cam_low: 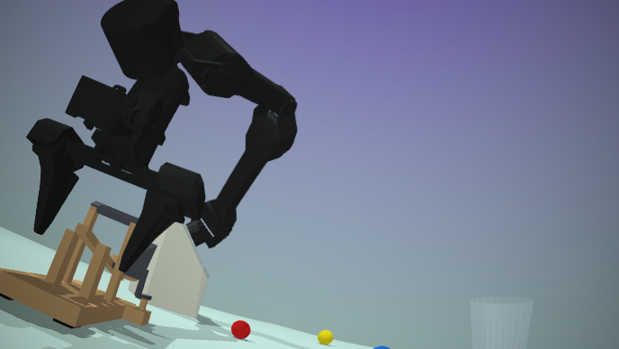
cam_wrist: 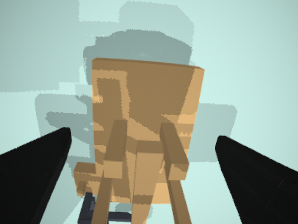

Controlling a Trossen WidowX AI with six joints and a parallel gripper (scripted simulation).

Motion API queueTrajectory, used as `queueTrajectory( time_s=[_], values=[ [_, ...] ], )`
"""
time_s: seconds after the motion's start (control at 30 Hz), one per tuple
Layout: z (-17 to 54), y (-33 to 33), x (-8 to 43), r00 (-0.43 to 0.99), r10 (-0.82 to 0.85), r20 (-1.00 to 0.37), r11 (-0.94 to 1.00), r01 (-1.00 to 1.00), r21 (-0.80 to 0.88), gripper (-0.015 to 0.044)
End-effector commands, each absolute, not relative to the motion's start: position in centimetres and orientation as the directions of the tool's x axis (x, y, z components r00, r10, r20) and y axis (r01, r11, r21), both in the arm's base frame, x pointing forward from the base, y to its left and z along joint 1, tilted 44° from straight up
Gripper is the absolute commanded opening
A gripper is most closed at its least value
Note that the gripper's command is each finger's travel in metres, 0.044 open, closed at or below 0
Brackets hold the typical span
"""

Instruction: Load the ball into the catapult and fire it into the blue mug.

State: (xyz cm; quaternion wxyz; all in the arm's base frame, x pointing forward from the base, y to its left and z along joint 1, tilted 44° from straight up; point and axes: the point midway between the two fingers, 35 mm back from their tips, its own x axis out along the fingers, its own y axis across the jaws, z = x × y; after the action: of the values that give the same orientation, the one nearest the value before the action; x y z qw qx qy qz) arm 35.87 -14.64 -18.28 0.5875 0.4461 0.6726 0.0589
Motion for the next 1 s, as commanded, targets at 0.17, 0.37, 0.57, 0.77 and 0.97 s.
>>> queueTrajectory(
  time_s=[0.17,0.37,0.57,0.77,0.97],
  values=[
    [-19.58,-13.30,35.75,0.084,0.676,-0.732,0.588,0.537,0.605,0.0440],
    [-19.86,-13.02,35.76,0.084,0.677,-0.732,0.588,0.537,0.605,0.0440],
    [-19.62,-13.26,35.89,0.085,0.672,-0.735,0.594,0.531,0.604,0.0309],
    [-19.62,-13.26,35.89,0.085,0.672,-0.735,0.594,0.531,0.604,0.0151],
    [-19.62,-13.26,35.89,0.085,0.672,-0.735,0.594,0.531,0.604,0.0092]
  ],
)
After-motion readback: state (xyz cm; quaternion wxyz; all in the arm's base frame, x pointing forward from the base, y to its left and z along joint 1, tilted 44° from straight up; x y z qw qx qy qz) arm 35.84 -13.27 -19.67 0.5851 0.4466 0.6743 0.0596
